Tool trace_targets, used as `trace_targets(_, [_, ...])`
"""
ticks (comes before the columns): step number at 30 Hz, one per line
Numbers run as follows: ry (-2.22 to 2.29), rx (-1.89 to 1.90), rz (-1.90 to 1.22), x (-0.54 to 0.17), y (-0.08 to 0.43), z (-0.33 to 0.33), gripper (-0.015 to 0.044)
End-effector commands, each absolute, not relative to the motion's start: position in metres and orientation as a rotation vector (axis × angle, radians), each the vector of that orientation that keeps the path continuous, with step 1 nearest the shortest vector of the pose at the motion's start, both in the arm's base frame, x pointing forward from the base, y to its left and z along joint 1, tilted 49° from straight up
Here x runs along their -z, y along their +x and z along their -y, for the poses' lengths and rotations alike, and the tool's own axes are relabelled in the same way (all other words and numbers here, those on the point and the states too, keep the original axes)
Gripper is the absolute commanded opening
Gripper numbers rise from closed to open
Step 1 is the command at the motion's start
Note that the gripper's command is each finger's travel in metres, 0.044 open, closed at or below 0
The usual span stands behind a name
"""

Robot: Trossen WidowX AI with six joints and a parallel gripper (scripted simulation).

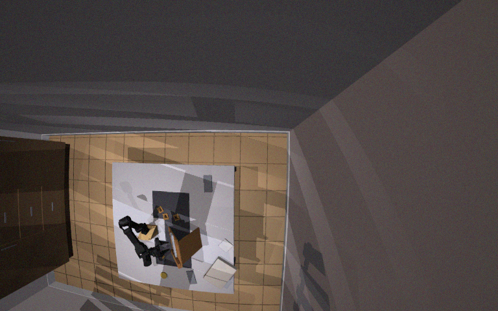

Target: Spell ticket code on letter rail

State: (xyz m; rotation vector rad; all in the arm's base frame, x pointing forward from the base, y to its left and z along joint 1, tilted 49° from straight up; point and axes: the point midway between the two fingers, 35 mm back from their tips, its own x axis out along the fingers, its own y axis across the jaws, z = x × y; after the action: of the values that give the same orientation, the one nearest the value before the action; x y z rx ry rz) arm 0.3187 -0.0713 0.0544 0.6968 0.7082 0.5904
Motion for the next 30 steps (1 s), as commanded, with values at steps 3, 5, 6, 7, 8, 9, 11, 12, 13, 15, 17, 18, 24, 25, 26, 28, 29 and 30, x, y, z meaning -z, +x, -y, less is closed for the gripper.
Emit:
trace_targets(3, [0.696,-0.596,-0.704,-0.0569,0.3162,0.0739,0.0295])
trace_targets(5, [0.696,-0.596,-0.704,-0.0575,0.3153,0.0749,0.0295])
trace_targets(6, [0.696,-0.596,-0.704,-0.0579,0.3149,0.0753,0.0295])
trace_targets(7, [0.696,-0.596,-0.704,-0.0583,0.3145,0.0758,0.0295])
trace_targets(8, [0.696,-0.596,-0.704,-0.0586,0.3141,0.0762,0.0295])
trace_targets(9, [0.696,-0.596,-0.704,-0.0590,0.3137,0.0766,0.0295])
trace_targets(11, [0.696,-0.596,-0.704,-0.0601,0.3128,0.0775,0.0295])
trace_targets(12, [0.696,-0.596,-0.704,-0.0606,0.3125,0.0778,0.0295])
trace_targets(13, [0.696,-0.596,-0.704,-0.0611,0.3123,0.0780,0.0295])
trace_targets(15, [0.698,-0.590,-0.710,-0.0590,0.3124,0.0778,0.0269])
trace_targets(17, [0.698,-0.590,-0.710,-0.0590,0.3124,0.0778,0.0216])
trace_targets(18, [0.698,-0.590,-0.710,-0.0590,0.3124,0.0778,0.0190])
trace_targets(24, [0.698,-0.590,-0.710,-0.0590,0.3124,0.0778,0.0033])
trace_targets(25, [0.698,-0.590,-0.710,-0.0590,0.3124,0.0778,0.0006])
trace_targets(26, [0.698,-0.590,-0.710,-0.0590,0.3124,0.0778,0.0000])
trace_targets(28, [0.698,-0.590,-0.710,-0.0590,0.3124,0.0778,0.0000])
trace_targets(29, [0.698,-0.590,-0.710,-0.0590,0.3124,0.0778,0.0000])
trace_targets(30, [0.698,-0.590,-0.710,-0.0590,0.3124,0.0778,0.0000])
